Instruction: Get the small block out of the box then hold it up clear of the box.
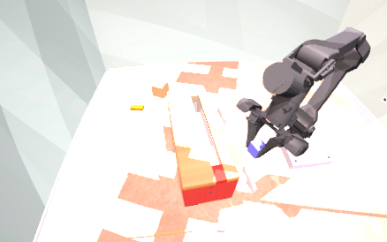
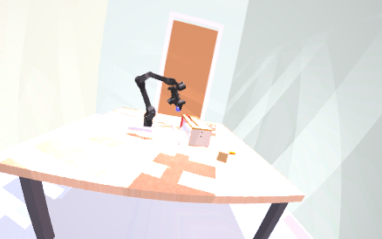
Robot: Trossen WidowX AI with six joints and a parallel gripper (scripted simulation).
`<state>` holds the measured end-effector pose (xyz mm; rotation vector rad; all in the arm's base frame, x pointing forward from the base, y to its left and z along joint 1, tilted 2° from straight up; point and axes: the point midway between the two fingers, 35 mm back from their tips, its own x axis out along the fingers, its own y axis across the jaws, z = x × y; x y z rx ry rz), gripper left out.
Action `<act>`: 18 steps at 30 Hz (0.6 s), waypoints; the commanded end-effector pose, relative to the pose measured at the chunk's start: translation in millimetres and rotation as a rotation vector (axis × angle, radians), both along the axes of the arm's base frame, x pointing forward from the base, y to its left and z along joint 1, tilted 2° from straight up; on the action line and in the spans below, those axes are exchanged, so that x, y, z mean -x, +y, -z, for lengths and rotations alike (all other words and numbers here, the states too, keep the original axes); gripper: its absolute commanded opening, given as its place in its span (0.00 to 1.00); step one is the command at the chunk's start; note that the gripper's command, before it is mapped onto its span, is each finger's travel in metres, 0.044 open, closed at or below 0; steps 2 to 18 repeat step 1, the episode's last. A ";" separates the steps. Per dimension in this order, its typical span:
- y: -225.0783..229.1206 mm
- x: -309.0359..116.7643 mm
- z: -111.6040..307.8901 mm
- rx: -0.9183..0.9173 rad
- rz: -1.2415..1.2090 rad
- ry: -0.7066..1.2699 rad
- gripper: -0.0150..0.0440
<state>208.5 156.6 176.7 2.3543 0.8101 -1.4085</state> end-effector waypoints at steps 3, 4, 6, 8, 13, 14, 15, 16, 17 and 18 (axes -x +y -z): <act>0.6 0.3 -0.6 -0.003 -0.006 0.001 0.25; 0.6 0.3 -0.6 -0.003 -0.006 0.001 0.25; 0.6 0.3 -0.6 -0.003 -0.006 0.001 0.25; 0.6 0.3 -0.6 -0.003 -0.006 0.001 0.25; 0.6 0.3 -0.6 -0.003 -0.006 0.001 0.25; 0.6 0.3 -0.6 -0.003 -0.006 0.001 0.25; 0.6 0.3 -0.6 -0.003 -0.006 0.001 0.25; 0.6 0.3 -0.6 -0.003 -0.006 0.001 0.25; 0.6 0.3 -0.6 -0.003 -0.006 0.001 0.25; 0.6 0.3 -0.6 -0.003 -0.006 0.001 0.25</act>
